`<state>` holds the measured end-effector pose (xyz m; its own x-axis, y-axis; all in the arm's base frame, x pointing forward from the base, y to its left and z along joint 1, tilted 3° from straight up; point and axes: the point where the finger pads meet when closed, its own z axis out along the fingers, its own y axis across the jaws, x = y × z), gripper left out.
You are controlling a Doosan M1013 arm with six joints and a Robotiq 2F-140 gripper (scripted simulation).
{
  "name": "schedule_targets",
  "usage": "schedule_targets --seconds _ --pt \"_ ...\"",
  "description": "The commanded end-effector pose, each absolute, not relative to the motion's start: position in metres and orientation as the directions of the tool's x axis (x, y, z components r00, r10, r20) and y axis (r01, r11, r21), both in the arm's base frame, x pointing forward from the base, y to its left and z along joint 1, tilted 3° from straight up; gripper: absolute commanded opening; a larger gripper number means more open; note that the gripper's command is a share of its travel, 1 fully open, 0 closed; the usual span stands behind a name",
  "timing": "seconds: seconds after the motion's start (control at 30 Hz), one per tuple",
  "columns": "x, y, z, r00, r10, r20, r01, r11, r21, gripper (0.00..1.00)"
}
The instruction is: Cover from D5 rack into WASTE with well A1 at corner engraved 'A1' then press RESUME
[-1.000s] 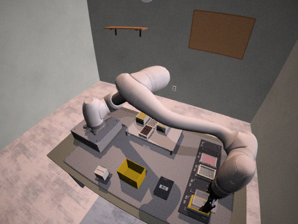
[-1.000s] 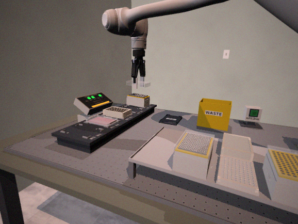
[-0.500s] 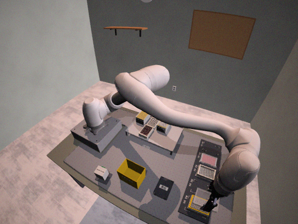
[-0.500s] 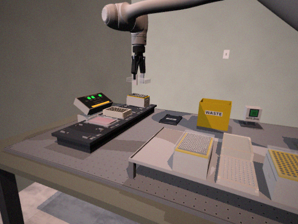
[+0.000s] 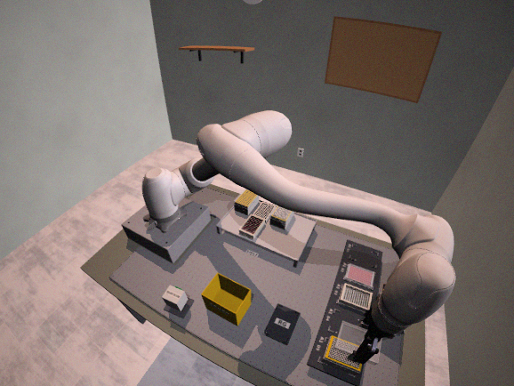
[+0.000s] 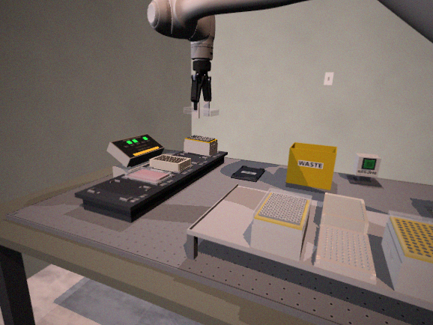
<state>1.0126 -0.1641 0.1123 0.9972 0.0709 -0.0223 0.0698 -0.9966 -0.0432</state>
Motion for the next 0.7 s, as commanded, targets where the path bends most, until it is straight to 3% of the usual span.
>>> schedule_targets --seconds 0.0,0.67 --pt "1.013 -0.164 0.118 0.997 0.071 -0.022 0.070 -0.997 -0.043 0.00" --pt "1.013 -0.165 0.143 0.997 0.071 -0.022 0.070 -0.997 -0.043 0.00"
